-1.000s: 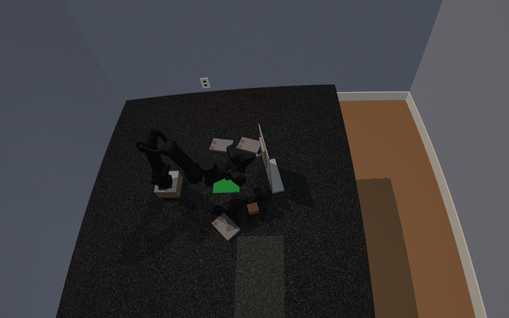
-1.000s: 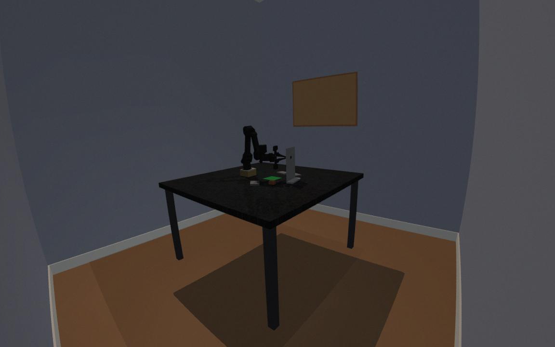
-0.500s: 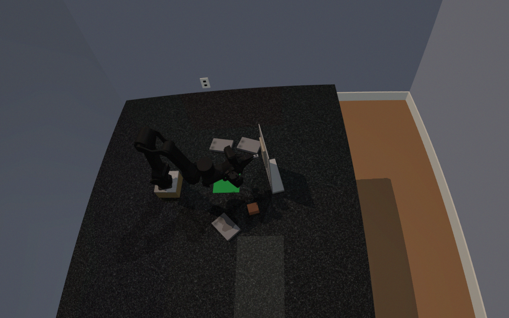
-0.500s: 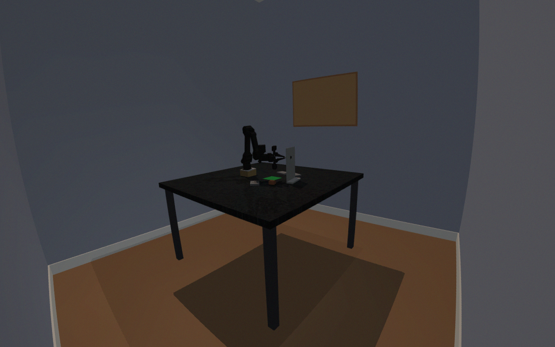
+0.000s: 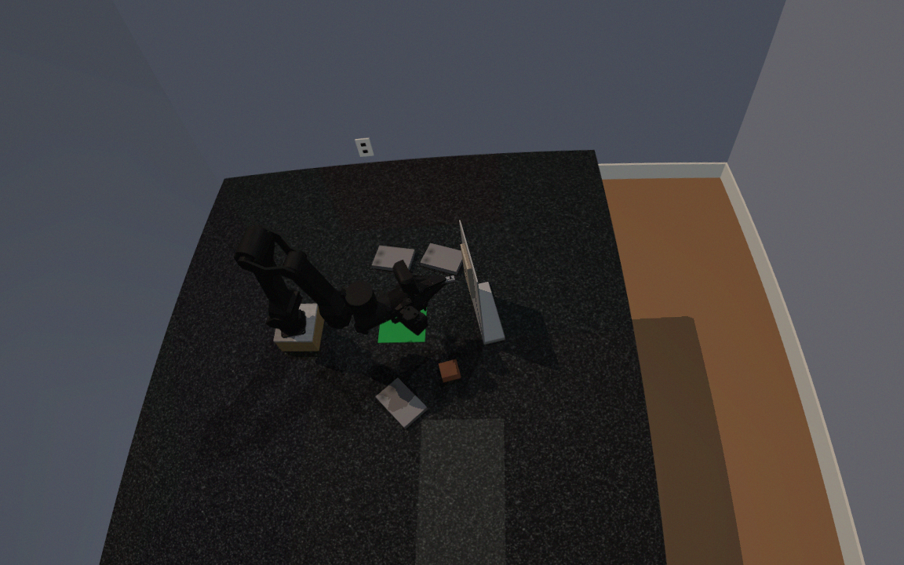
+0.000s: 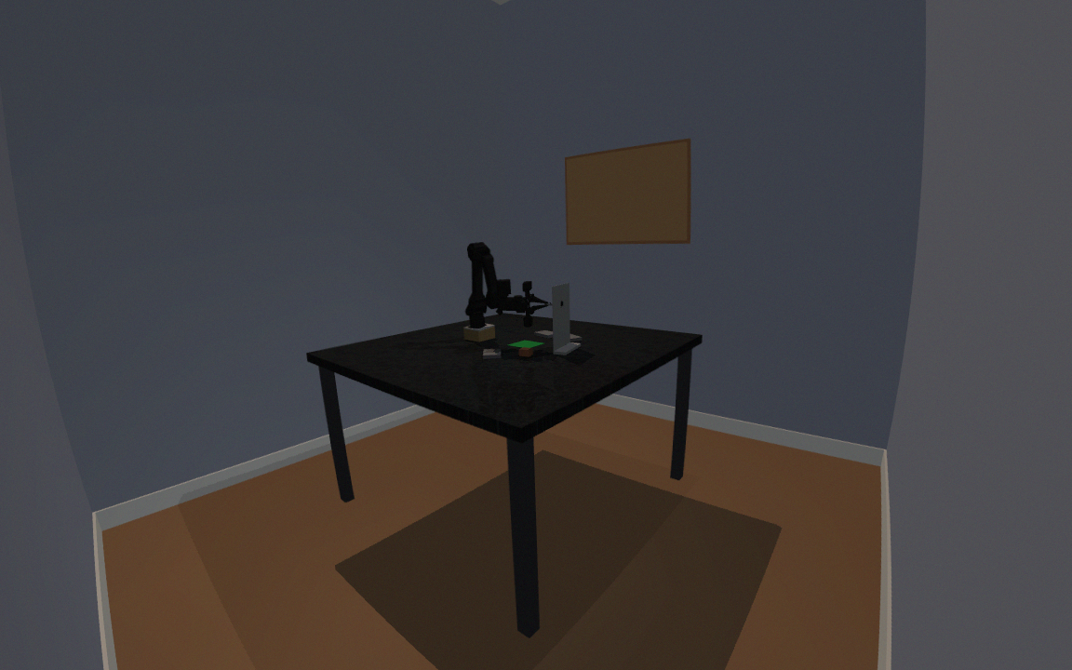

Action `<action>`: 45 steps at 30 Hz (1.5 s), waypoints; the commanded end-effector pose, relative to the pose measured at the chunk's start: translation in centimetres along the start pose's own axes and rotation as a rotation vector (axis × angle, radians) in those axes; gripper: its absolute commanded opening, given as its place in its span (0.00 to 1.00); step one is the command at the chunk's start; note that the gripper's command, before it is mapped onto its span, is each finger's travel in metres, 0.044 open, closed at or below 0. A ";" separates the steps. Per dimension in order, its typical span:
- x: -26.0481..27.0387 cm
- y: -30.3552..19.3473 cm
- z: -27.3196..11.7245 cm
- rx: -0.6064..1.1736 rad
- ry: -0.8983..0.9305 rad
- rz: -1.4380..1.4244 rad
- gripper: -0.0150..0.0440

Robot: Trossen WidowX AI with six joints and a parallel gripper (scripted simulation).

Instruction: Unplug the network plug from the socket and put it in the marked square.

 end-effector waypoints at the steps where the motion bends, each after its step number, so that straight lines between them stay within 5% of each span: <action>1: 0.1 -0.1 -0.3 0.004 0.004 0.001 0.25; 45: 1.9 -0.1 -2.7 0.002 0.000 0.002 0.25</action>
Point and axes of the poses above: the point midway between the two fingers, 35 mm back from their tips, its own z axis out along the fingers, its own x axis across the jaws, y = z × x, the point moved 4 cm from there along -z, back along the fingers, and after that the axes turned 11 degrees about -z, right-handed, at the moved point
